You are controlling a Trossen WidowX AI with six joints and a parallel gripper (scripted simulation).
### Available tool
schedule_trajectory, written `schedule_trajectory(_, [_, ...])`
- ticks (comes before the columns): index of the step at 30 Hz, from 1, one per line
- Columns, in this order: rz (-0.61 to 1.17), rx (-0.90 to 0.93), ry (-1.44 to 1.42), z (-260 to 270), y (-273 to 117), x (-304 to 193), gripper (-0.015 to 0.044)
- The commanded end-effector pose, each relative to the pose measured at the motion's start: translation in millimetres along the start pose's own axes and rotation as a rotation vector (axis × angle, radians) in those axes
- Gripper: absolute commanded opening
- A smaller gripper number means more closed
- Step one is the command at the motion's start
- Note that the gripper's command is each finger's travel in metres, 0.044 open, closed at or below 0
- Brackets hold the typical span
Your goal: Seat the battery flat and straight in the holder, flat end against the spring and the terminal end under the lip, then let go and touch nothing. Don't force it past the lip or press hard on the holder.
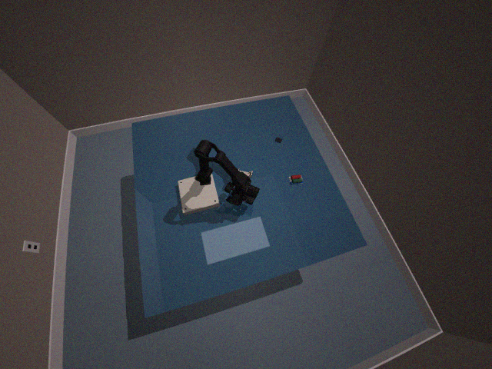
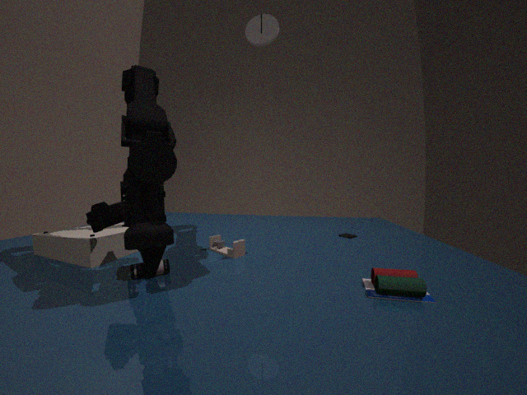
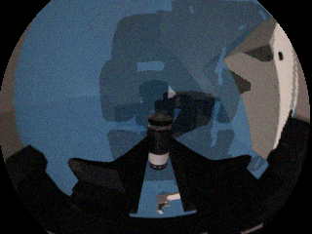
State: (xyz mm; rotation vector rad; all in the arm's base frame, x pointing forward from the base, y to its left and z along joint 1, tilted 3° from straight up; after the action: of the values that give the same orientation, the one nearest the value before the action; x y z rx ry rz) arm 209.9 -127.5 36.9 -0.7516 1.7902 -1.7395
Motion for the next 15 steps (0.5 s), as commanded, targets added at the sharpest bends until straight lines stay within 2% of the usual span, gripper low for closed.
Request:
schedule_trajectory(1, [-0.005,0.003,0.003,1,-6,0,0.0085])
schedule_trajectory(6, [-0.005,0.003,0.003,1,-48,0,0.0085])
schedule_trajectory(11, [-0.005,0.003,-0.007,0,-50,-1,0.0085])
schedule_trajectory(15, [-0.002,0.003,-0.226,-3,-53,-21,0.0085])
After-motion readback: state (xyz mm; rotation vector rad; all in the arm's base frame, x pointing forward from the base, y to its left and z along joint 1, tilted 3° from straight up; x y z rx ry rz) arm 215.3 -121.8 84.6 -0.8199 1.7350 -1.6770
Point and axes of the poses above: the point midway between the two fingers, 35 mm back from their tips, its own y axis out along the fingers, its own z axis across the jaws, x = y × z, the point moved 6 cm from there along -y, back along the fingers, and after that the axes turned 9 degrees about y, right-handed, at the moved point
